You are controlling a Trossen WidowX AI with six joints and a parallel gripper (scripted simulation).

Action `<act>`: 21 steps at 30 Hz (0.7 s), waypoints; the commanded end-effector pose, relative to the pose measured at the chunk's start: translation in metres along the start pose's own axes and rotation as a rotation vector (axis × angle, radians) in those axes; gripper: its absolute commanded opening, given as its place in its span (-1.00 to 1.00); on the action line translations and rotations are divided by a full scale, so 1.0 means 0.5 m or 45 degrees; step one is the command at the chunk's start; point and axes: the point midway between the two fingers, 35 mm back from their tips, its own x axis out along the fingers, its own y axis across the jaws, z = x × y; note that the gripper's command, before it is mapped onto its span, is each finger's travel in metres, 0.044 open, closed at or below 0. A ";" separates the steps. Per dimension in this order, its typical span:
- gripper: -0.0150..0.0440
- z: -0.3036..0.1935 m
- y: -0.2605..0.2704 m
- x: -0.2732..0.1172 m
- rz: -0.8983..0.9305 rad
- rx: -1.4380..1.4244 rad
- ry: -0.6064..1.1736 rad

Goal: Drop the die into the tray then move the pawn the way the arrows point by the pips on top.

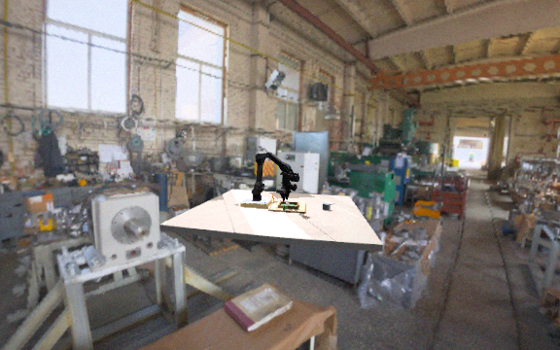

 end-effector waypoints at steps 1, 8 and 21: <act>0.19 0.003 -0.030 0.007 -0.007 0.062 0.009; 0.19 0.003 -0.031 0.035 -0.007 0.062 0.009; 0.19 0.004 -0.031 0.068 -0.007 0.062 0.009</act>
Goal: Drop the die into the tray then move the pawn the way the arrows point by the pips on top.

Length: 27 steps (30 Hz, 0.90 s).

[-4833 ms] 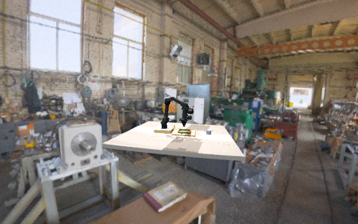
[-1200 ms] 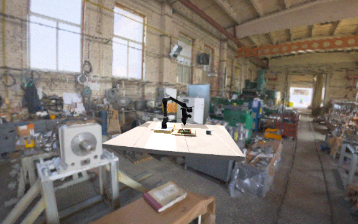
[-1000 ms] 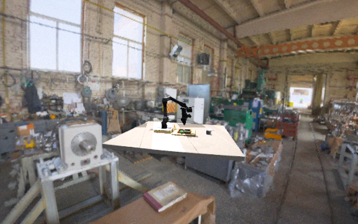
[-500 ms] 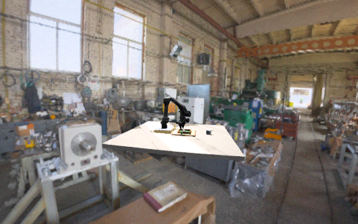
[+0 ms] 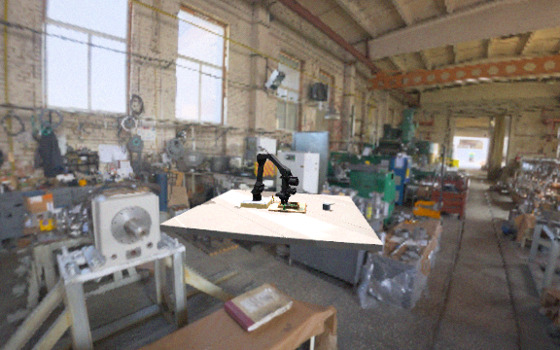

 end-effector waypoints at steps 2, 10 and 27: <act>0.19 -0.004 -0.001 0.019 -0.004 -0.004 0.009; 0.19 -0.004 -0.001 0.044 -0.004 -0.004 0.009; -0.35 -0.006 -0.001 0.064 -0.004 -0.004 0.009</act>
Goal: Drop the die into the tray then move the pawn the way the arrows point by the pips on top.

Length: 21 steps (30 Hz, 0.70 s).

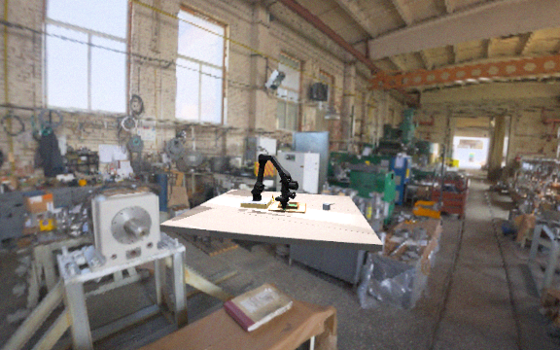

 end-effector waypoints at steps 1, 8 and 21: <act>-0.37 -0.001 -0.001 0.001 -0.004 -0.004 0.000; -0.49 0.000 -0.001 0.000 -0.004 -0.004 0.000; -0.49 0.019 0.001 -0.140 -0.003 -0.004 -0.001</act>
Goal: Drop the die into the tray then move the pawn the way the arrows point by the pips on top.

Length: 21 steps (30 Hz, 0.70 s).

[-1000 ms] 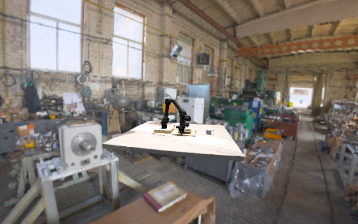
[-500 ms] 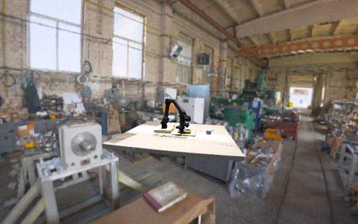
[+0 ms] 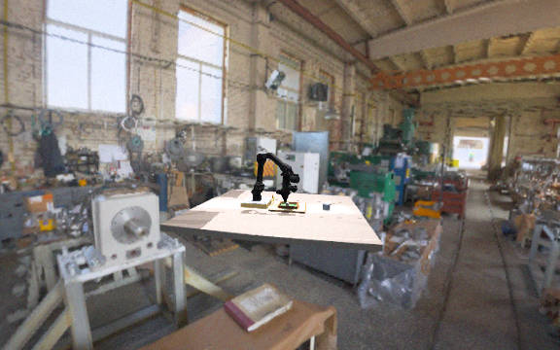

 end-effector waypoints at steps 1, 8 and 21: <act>-0.49 0.003 0.000 -0.045 -0.003 -0.002 -0.009; -0.49 -0.007 0.000 -0.129 -0.003 -0.002 -0.009; -0.49 0.041 0.047 -0.119 0.017 -0.051 -0.029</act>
